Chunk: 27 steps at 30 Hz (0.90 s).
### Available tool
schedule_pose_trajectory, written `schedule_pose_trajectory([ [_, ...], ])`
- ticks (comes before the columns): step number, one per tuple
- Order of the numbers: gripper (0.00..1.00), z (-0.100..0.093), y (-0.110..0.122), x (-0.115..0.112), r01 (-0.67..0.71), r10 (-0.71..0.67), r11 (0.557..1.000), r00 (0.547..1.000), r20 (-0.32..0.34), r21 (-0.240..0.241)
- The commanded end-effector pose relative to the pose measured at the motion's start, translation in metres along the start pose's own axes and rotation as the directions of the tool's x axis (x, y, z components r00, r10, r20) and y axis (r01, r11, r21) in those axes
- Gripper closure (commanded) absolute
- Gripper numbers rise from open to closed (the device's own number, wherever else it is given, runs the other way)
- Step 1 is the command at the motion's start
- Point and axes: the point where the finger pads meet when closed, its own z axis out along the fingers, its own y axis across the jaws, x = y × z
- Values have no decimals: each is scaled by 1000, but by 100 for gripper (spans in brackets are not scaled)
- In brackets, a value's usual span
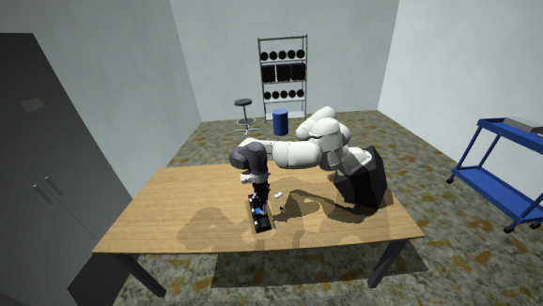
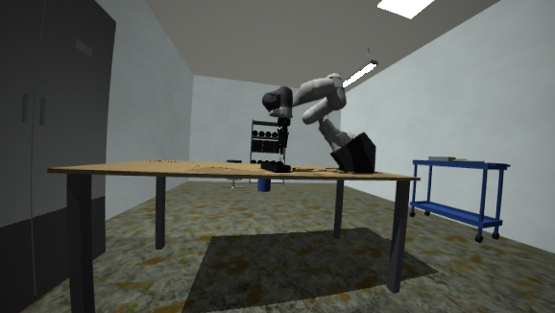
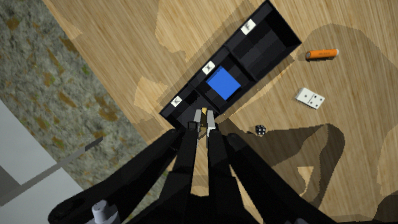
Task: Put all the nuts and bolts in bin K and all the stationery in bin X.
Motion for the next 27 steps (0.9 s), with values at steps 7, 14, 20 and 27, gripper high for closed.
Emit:
schedule_pose_trajectory([
  [7,94,1,-26,-12,-200,200,980,980,-3,3],
  [14,94,1,-25,-13,-290,290,957,957,-4,3],
  [20,94,1,-25,-12,-368,368,930,930,-5,1],
  [27,94,1,-24,-12,-461,461,887,887,-6,-4],
])
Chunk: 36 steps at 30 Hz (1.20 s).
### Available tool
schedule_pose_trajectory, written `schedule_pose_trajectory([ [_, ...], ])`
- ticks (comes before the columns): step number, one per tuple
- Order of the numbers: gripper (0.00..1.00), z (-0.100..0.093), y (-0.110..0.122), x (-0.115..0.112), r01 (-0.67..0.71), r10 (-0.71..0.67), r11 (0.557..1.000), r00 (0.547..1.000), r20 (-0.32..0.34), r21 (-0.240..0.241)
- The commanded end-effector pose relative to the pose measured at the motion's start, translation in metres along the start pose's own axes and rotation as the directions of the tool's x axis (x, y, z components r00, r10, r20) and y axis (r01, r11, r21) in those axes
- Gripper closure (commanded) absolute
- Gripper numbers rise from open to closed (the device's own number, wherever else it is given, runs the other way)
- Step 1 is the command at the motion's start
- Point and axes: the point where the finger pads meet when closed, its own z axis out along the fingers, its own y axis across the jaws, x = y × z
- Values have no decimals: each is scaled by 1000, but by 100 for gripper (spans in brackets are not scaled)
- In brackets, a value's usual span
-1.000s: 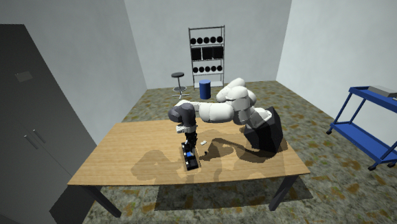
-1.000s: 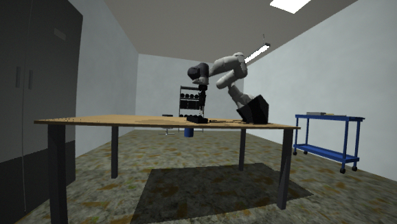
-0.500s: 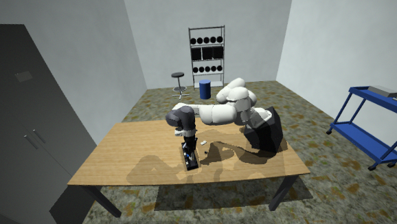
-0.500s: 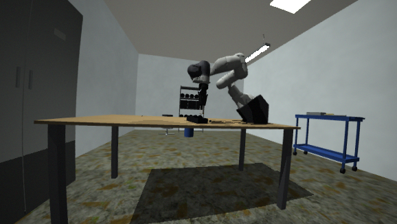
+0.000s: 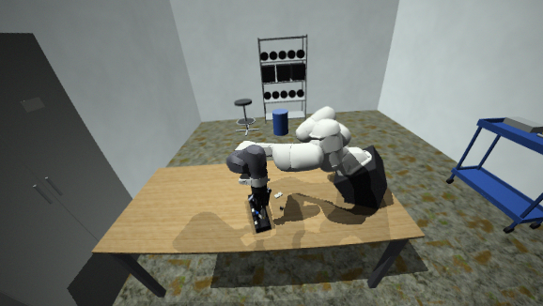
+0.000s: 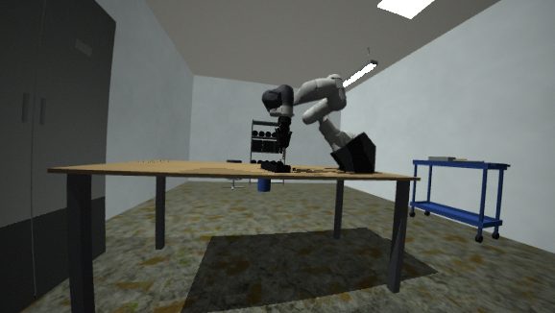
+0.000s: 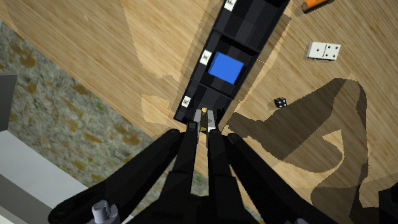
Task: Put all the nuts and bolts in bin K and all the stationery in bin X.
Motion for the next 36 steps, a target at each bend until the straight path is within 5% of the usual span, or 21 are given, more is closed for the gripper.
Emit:
schedule_pose_trajectory([
  [1,94,0,1,0,-156,155,988,988,-10,-14],
  [18,94,0,1,0,-379,379,925,925,-28,-31],
  [36,94,0,1,1,-383,383,923,923,-29,-32],
])
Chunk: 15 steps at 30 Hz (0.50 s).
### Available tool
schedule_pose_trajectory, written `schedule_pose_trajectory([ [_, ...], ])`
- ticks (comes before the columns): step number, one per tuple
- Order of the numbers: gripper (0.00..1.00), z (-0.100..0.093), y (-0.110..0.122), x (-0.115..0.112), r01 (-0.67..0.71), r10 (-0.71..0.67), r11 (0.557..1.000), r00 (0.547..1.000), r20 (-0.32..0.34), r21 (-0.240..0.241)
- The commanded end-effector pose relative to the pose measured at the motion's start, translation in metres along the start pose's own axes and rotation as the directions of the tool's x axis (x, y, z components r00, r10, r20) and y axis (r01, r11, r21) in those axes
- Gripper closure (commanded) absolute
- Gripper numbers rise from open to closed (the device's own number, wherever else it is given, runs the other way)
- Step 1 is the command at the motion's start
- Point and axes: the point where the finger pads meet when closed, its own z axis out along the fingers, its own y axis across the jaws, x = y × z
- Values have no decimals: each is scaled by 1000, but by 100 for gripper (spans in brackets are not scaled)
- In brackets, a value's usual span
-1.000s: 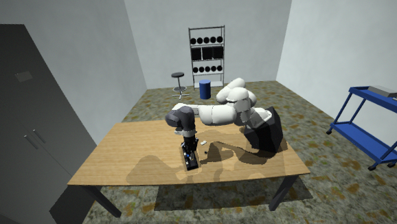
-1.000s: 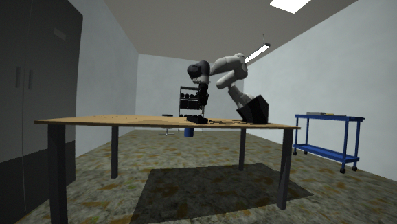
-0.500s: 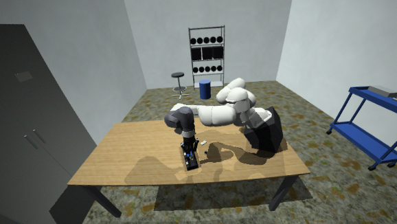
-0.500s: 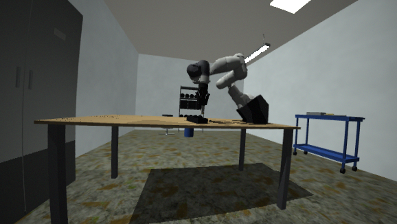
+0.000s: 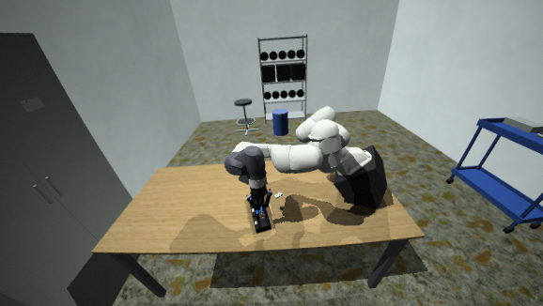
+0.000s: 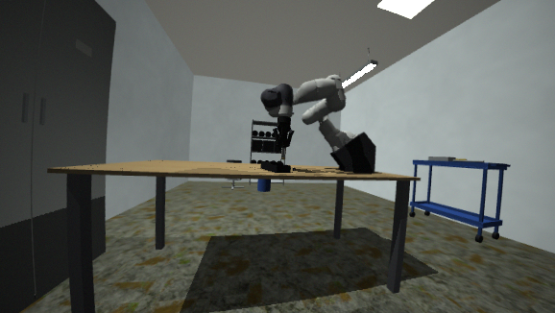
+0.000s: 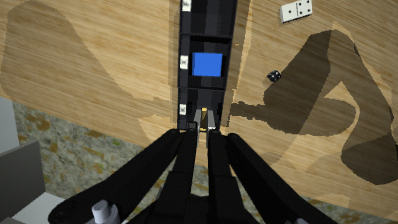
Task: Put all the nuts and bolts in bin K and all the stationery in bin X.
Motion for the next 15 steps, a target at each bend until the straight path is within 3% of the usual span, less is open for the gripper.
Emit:
schedule_pose_trajectory([
  [1,94,0,0,0,-30,30,1000,1000,-3,-3],
  [9,94,0,0,0,-30,30,1000,1000,-3,-3],
  [15,94,12,0,0,-30,30,1000,1000,-3,-3],
])
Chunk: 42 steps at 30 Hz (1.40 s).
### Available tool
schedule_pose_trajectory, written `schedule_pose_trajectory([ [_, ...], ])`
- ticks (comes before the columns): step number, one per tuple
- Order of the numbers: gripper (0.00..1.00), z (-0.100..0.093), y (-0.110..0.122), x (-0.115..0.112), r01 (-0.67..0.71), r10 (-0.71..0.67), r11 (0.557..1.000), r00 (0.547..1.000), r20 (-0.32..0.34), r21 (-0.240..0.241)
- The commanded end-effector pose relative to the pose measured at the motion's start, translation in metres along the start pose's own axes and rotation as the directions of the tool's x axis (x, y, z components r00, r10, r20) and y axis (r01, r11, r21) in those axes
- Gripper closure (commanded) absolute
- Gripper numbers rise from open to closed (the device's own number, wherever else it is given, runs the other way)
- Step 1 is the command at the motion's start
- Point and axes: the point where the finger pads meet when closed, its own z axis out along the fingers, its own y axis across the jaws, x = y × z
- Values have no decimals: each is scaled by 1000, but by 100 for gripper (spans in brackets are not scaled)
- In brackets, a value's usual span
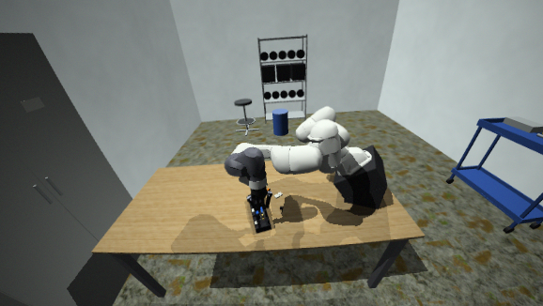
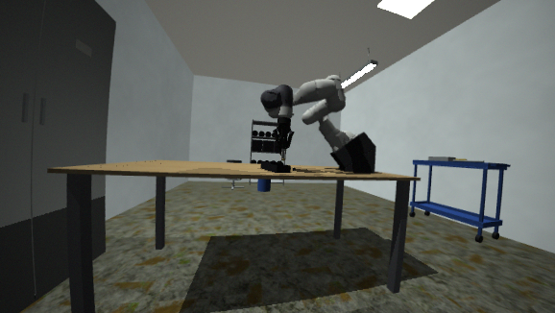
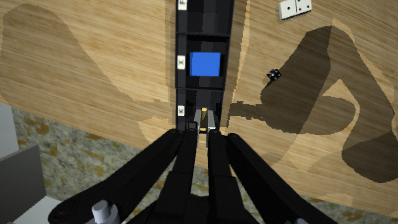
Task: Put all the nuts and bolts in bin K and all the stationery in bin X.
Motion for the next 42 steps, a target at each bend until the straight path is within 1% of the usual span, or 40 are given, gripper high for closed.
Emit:
schedule_pose_trajectory([
  [1,94,8,-2,0,-10,10,1000,1000,-2,3],
  [5,94,16,-2,0,-10,10,1000,1000,-2,3],
  [7,94,16,-2,0,-10,10,1000,1000,-2,3],
  [22,94,45,-2,1,-10,10,1000,1000,-2,3],
  [38,94,45,-4,0,-10,10,1000,1000,-2,3],
  [39,82,45,-4,0,-10,10,1000,1000,-2,3],
  [42,82,45,-4,0,-10,10,1000,1000,-2,3],
])
